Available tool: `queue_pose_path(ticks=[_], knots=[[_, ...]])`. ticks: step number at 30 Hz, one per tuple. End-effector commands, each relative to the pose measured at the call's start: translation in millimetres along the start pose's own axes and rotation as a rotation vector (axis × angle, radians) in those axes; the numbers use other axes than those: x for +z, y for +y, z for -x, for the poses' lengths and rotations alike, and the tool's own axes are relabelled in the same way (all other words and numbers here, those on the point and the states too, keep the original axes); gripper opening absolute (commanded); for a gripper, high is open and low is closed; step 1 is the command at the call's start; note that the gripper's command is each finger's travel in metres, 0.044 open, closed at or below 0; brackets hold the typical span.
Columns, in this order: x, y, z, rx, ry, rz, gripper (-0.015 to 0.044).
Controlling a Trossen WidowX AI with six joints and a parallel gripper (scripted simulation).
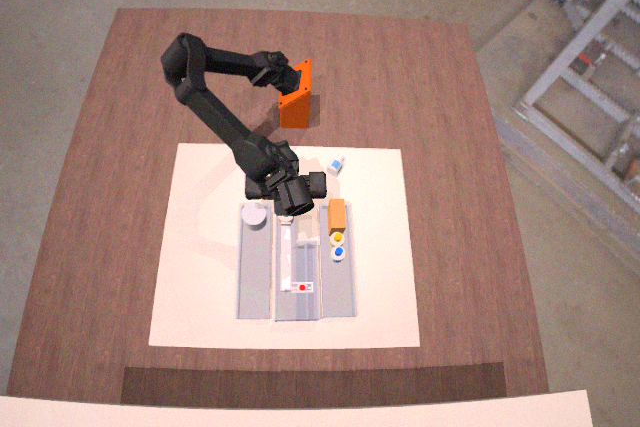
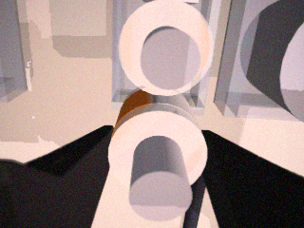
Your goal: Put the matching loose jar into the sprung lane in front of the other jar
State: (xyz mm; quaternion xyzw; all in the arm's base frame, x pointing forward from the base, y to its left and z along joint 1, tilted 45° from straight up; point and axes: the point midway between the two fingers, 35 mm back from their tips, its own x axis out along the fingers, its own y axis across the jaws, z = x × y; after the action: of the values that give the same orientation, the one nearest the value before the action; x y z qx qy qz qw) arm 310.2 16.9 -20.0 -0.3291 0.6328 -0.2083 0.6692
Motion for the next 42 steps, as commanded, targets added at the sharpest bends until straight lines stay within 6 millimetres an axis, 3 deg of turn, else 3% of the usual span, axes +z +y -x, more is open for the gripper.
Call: queue_pose_path(ticks=[1, 42], knots=[[11, -1, 2, -0.003, -0.021, -0.011, 0.0], [31, -3, 6, -0.003, -0.022, -0.012, 0.0]])
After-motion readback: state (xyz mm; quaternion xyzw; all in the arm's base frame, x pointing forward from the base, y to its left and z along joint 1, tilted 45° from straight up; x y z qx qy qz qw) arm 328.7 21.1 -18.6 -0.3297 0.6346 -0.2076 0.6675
